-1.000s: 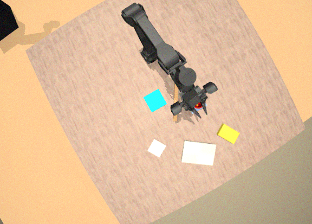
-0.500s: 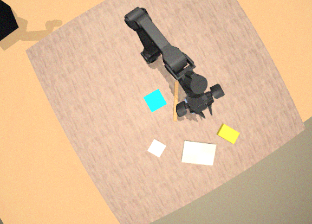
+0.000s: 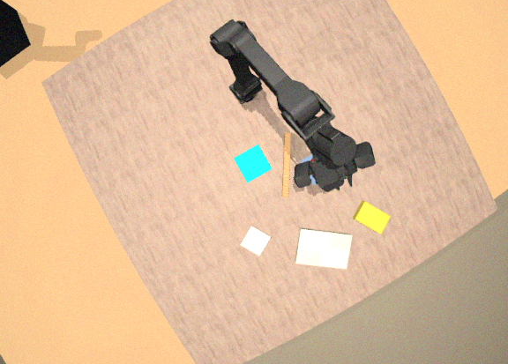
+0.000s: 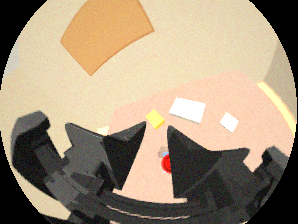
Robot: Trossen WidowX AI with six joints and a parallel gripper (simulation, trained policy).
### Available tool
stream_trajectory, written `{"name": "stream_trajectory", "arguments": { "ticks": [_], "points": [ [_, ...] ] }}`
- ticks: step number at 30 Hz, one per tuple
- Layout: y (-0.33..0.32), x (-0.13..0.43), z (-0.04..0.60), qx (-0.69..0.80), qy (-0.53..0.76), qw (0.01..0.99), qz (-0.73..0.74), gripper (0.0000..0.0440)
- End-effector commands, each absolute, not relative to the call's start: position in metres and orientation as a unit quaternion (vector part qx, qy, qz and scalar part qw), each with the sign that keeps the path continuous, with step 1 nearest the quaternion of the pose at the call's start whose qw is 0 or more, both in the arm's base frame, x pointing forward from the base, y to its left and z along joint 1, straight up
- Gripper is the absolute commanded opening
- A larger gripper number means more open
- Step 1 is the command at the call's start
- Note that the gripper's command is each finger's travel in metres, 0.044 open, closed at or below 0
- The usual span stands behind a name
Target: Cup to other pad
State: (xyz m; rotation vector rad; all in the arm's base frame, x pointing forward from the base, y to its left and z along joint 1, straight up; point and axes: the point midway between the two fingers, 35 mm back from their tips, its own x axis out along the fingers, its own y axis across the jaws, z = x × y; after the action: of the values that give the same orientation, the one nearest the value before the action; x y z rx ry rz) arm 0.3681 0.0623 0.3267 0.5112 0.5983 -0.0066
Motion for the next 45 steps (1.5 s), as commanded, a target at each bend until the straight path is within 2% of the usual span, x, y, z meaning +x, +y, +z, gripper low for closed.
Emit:
{"name": "stream_trajectory", "arguments": {
  "ticks": [1,26,45],
  "points": [
    [0.067,0.371,0.322,0.266,0.316,0.911,-0.011,0.0142],
    [0.082,0.372,0.280,0.335,0.462,0.813,-0.113,0.0126],
    [0.079,0.358,0.221,0.295,0.571,0.739,-0.199,0.0148]
  ]
}}
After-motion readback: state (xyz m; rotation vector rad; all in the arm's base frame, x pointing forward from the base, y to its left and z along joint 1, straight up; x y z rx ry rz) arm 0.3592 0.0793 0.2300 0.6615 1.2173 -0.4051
